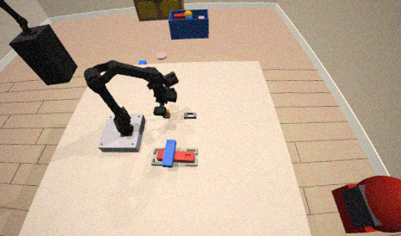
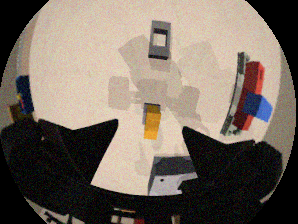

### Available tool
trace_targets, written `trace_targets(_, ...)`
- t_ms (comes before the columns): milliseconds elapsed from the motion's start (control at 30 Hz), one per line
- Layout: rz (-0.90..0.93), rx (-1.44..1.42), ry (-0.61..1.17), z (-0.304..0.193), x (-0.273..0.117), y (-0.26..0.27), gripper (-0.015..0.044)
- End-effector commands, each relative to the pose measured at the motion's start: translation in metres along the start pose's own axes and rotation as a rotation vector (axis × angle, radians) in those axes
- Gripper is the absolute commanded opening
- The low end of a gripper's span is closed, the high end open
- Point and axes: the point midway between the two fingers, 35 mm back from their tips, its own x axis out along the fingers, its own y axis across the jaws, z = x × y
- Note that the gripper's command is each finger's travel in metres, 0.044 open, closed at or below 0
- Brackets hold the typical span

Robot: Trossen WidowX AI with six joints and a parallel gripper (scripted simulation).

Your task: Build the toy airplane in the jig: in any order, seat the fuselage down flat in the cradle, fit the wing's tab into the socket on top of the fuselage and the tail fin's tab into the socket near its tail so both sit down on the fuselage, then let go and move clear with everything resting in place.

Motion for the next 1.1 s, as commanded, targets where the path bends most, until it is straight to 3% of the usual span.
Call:
trace_targets(0,-0.001,0.006,0.006,-0.001,0.009,0.0,0.044)
trace_targets(667,-0.002,0.006,0.006,-0.003,0.038,-0.001,0.044)
trace_targets(1067,-0.002,0.006,0.006,-0.003,0.038,-0.001,0.0125)
